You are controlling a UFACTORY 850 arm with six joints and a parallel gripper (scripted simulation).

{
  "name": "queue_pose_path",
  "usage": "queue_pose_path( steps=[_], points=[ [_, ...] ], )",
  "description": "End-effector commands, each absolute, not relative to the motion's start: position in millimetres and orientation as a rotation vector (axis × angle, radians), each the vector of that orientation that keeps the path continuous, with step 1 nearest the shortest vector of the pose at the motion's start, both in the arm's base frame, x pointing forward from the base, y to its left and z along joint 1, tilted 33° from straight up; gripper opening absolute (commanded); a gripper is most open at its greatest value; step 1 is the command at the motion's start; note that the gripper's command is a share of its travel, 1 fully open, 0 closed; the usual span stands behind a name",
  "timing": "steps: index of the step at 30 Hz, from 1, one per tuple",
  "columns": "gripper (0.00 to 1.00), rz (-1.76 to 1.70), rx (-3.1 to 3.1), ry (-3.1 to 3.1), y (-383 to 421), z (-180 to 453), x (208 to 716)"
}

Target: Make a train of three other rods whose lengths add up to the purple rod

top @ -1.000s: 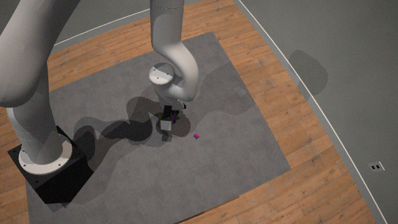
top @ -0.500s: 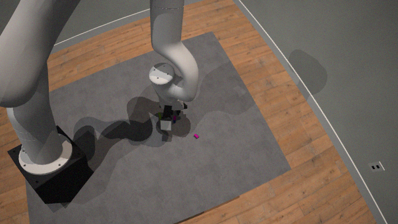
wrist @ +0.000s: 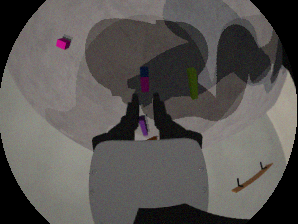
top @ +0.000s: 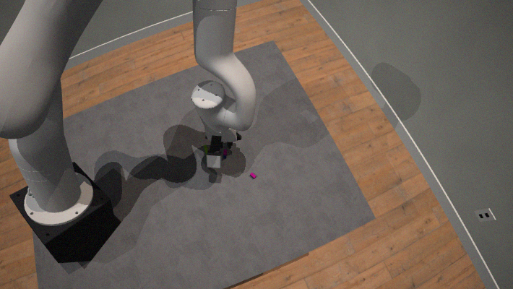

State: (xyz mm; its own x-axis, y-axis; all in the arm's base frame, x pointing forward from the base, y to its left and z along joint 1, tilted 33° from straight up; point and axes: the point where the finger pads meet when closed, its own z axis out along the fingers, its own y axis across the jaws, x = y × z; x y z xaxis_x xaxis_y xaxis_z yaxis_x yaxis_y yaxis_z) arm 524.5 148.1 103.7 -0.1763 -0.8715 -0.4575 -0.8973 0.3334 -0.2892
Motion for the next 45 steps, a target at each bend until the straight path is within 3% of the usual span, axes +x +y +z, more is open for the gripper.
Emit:
queue_pose_path(
  steps=[1, 26, 27, 45],
  points=[
    [0.24, 0.061, -1.545, 2.053, 144.9, 111.5, 521.5],
    [0.24, 0.061, -1.545, 2.053, 116.4, 178.1, 489.4],
    [1.00, 0.061, -1.545, 2.053, 116.4, 178.1, 489.4],
    [1.00, 0.061, -1.545, 2.053, 116.4, 178.1, 489.4]
  ],
)
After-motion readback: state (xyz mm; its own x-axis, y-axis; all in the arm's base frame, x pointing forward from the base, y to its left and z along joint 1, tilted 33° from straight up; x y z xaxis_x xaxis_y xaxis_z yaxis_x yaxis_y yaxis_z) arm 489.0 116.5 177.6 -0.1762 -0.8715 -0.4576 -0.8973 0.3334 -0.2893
